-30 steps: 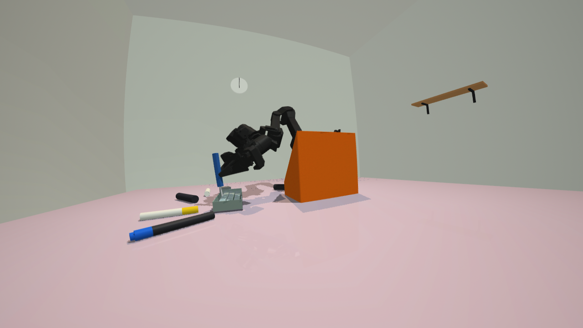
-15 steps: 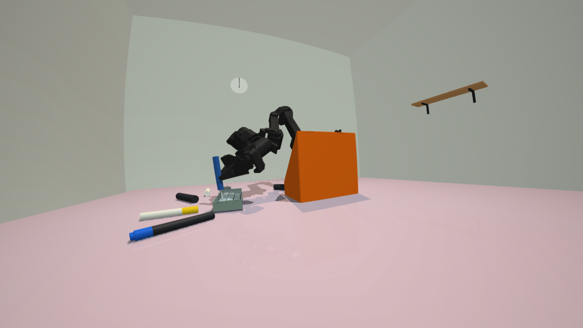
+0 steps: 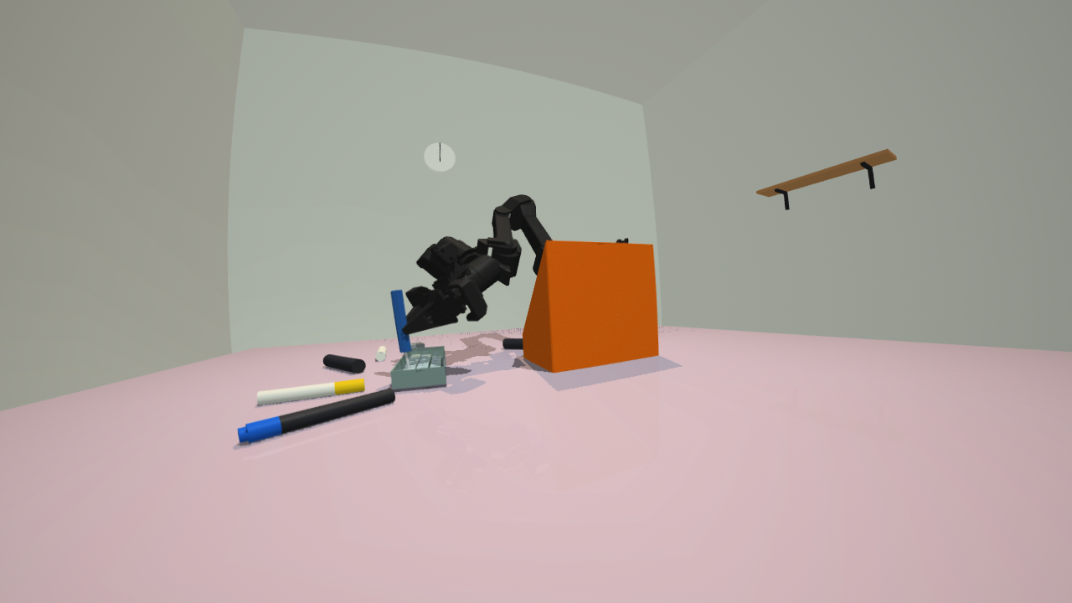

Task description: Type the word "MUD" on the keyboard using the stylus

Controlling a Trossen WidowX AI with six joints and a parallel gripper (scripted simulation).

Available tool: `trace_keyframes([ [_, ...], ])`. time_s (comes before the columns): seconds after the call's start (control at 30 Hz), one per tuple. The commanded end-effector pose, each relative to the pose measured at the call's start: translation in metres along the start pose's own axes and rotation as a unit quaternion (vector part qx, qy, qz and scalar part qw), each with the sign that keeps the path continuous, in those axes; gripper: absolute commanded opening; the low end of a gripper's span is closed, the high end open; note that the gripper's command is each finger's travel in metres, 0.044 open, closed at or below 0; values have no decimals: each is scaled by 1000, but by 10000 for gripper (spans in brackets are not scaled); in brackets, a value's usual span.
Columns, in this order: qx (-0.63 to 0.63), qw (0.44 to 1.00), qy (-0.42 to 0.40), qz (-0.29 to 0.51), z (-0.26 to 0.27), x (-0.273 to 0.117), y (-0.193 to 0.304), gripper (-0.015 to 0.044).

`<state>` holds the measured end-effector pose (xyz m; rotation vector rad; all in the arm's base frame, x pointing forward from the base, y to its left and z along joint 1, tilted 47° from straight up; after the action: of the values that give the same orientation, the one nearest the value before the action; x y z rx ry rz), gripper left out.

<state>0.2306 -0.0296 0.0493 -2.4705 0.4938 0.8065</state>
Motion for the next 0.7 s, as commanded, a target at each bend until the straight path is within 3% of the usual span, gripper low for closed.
trace_keyframes([
  [0.0,-2,1000,0,1,0,0,0,81],
  [0.67,-2,1000,0,1,-5,-19,-32,81],
])
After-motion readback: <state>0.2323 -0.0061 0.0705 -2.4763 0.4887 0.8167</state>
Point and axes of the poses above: the point midway between the two fingers, 35 mm back from their tips, its own x axis out along the fingers, its own z axis across the jaws, y = z × x, the point moved 8 cm from there along -x, back along the fingers, and after that the axes turned 8 degrees about -x, right-handed, at the moved point
